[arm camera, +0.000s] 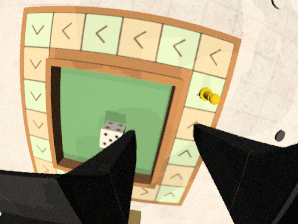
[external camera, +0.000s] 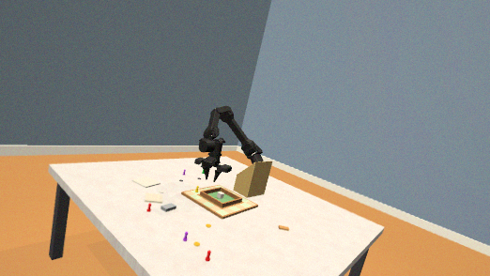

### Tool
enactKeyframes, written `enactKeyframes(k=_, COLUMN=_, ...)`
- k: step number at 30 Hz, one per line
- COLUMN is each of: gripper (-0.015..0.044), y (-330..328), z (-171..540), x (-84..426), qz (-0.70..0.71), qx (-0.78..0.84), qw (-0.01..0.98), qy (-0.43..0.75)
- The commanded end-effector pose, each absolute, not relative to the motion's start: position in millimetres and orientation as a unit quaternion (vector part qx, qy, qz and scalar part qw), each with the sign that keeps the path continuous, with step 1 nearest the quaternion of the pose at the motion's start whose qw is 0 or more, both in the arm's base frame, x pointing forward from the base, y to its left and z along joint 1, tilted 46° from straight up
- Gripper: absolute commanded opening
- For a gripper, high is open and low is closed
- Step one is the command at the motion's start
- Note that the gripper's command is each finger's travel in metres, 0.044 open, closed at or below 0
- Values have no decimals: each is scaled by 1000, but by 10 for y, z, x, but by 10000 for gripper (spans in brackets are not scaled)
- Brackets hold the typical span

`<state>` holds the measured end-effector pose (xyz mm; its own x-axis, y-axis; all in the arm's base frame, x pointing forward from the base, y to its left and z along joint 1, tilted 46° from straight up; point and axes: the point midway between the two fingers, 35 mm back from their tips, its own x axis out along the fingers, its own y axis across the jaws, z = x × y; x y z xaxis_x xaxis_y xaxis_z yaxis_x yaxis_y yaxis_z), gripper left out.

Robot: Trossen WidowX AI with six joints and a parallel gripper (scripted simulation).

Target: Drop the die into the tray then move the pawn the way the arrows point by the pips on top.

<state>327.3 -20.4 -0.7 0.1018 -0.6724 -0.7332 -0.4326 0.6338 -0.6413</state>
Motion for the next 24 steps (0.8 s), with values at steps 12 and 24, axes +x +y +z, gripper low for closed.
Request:
enactKeyframes(k=12, gripper=200, y=-619, z=270, x=3612, qz=-357, qx=-168, qw=728, qy=561)
enactKeyframes(k=24, gripper=200, y=-720, z=156, x=3626, qz=-358, qx=-169, qw=727, qy=561)
